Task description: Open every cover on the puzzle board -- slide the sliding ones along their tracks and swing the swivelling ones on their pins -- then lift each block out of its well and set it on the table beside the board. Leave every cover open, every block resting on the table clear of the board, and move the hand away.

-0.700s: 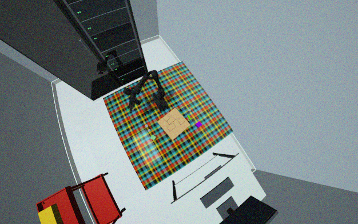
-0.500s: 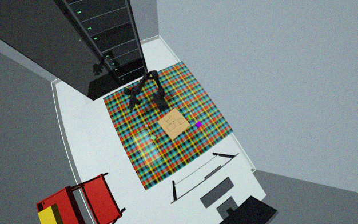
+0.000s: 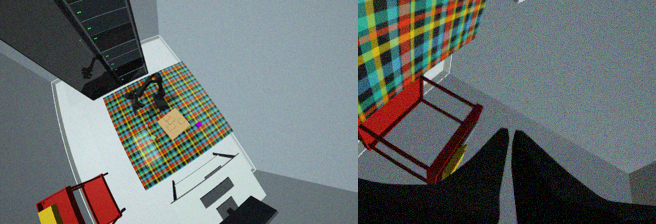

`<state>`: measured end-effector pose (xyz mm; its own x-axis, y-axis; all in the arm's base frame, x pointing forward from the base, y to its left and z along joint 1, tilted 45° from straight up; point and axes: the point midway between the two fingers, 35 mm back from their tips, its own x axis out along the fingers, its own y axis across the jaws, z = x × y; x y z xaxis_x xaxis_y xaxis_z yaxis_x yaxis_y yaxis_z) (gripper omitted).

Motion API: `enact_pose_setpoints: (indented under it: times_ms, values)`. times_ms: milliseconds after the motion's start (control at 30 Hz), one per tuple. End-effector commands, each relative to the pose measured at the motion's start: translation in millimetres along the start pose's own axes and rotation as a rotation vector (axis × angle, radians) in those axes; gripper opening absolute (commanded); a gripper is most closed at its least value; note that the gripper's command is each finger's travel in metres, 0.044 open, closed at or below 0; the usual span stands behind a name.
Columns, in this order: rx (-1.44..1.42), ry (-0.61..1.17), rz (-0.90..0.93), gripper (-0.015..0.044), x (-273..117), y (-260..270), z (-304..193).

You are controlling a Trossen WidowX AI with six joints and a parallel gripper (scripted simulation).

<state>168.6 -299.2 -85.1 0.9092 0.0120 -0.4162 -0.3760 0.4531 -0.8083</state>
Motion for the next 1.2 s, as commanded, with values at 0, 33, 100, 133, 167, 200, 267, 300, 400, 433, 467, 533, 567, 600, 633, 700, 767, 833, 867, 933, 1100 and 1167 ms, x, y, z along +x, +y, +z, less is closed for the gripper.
enact_pose_setpoints:
  times_ms: [0,33,100,133,167,200,267,300,400,433,467,533,567,600,633,700,767,833,867,933,1100,1167]
  values:
    - [0.008,-0.028,0.043,0.0,14.2,-5.2,11.8]
    - [-0.002,-0.032,0.056,0.0,17.9,-6.1,14.8]
    - [-0.013,-0.04,0.08,0.0,24.8,-7.8,20.6]
    - [-0.002,-0.047,0.089,0.0,27.7,-8.8,23.3]
    - [0.01,-0.055,0.097,0.0,30.5,-9.8,26.0]
    - [0.023,-0.062,0.105,0.0,33.2,-10.8,28.5]
    - [0.048,-0.076,0.121,0.0,38.4,-12.7,33.8]
    - [0.059,-0.083,0.13,0.0,41.6,-13.8,37.0]
    - [0.093,-0.106,0.164,0.0,52.0,-17.4,48.2]
    - [0.104,-0.114,0.176,0.0,55.4,-18.6,52.0]
    - [0.115,-0.121,0.187,0.0,58.8,-19.7,56.0]
    - [0.137,-0.134,0.211,0.0,65.4,-21.7,64.0]
    - [0.148,-0.141,0.223,0.0,68.6,-22.6,68.1]
    - [0.159,-0.147,0.235,0.0,71.8,-23.5,72.3]
    - [0.163,-0.157,0.24,0.0,74.3,-25.4,77.4]
    - [0.171,-0.178,0.252,0.0,78.9,-28.9,87.5]
    - [0.186,-0.194,0.266,0.0,83.3,-31.2,96.4]
    - [0.209,-0.204,0.286,0.0,87.4,-32.2,103.3]
    - [0.222,-0.208,0.296,0.0,89.4,-32.6,106.6]
    - [0.246,-0.215,0.316,0.0,93.2,-33.1,113.1]
    - [0.3,-0.23,0.383,0.0,106.2,-32.2,135.3]
    - [0.321,-0.234,0.411,0.0,111.2,-31.5,144.7]
